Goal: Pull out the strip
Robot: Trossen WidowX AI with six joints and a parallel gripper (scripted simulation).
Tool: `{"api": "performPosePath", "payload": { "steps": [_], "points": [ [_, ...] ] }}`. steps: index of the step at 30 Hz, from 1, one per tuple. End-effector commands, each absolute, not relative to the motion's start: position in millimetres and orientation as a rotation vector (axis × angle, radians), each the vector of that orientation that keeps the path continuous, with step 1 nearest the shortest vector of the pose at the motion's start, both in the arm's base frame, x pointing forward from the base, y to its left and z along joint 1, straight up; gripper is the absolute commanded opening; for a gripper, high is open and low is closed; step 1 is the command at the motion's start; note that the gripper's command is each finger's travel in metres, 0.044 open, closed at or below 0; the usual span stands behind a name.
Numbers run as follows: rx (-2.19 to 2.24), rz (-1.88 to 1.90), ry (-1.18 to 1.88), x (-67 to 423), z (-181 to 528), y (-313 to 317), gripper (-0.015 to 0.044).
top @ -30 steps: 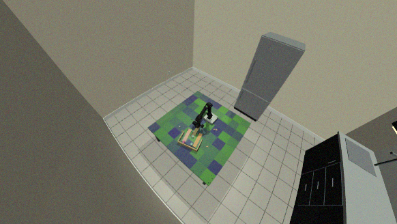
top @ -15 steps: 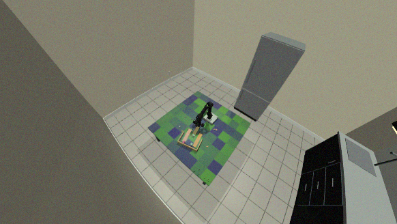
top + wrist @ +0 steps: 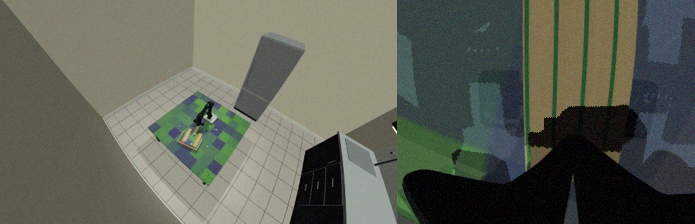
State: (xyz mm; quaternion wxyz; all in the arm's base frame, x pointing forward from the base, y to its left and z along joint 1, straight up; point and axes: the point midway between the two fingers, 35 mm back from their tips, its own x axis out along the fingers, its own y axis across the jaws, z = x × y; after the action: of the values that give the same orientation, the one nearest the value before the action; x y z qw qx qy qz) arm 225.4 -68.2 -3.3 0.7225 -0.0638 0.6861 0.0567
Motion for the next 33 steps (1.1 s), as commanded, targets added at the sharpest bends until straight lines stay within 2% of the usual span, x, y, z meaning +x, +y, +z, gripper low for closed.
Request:
{"api": "performPosePath", "payload": {
  "steps": [1, 28, 33],
  "points": [
    [-0.132, 0.130, 1.547, 212.5, -9.4, -67.5, 0.0000],
    [-0.132, 0.130, 1.547, 212.5, -9.4, -67.5, 0.0000],
    [-0.132, 0.129, 1.545, 221.8, 35.7, -69.3, 0.0000]
  ]
}}
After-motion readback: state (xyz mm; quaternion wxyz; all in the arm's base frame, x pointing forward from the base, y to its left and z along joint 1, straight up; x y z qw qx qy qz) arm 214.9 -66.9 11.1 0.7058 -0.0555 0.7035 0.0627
